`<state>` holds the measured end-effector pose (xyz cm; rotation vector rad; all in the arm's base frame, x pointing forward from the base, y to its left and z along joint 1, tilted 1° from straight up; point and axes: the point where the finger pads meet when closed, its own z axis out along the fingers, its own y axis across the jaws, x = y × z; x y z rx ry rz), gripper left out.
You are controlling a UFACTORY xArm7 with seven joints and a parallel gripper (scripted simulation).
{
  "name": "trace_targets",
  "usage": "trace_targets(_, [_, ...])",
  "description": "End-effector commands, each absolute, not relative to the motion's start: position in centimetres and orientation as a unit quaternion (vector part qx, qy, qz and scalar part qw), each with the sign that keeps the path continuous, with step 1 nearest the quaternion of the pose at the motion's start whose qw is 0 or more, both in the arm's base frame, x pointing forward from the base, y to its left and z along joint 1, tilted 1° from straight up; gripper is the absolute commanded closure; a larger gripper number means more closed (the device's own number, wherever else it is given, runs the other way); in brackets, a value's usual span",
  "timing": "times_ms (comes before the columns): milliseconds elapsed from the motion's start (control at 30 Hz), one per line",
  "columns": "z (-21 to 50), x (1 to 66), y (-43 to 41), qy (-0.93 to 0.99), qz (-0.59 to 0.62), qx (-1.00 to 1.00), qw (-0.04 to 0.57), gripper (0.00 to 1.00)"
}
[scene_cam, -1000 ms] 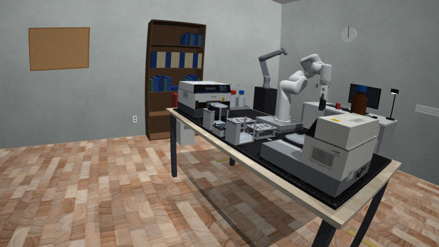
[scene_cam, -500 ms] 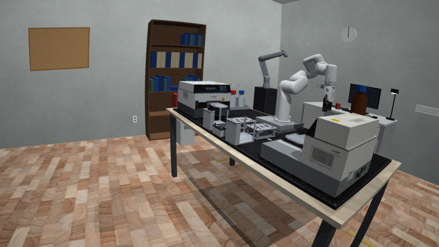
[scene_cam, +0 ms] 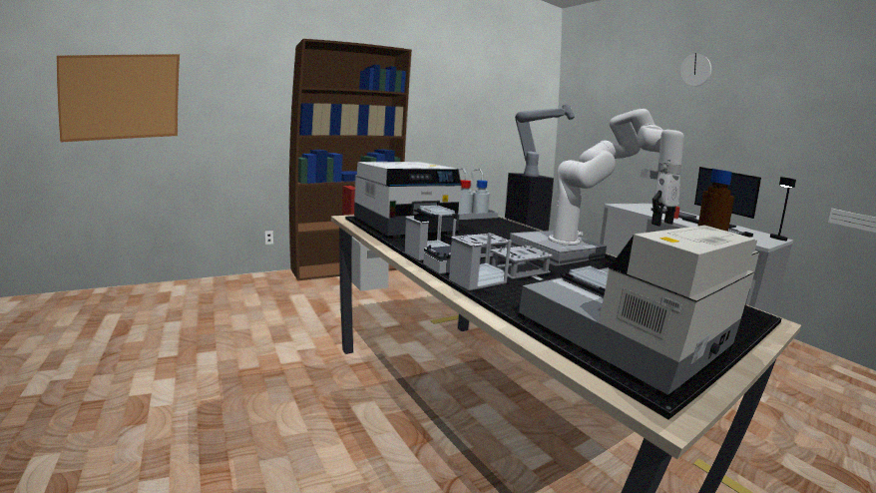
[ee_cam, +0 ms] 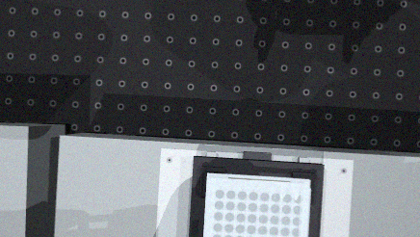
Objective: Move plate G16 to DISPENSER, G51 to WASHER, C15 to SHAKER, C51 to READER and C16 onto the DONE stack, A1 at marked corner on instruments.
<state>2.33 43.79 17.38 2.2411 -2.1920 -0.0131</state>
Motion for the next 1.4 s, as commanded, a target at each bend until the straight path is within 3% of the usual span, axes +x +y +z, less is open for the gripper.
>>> trace_targets(0, [17.6, 2.4, 45.7, -0.716, -0.003, 0.698, 0.004, 0.00])
trace_targets(1367, [17.6, 2.3, 48.2, -0.716, -0.003, 0.698, 0.004, 0.00])
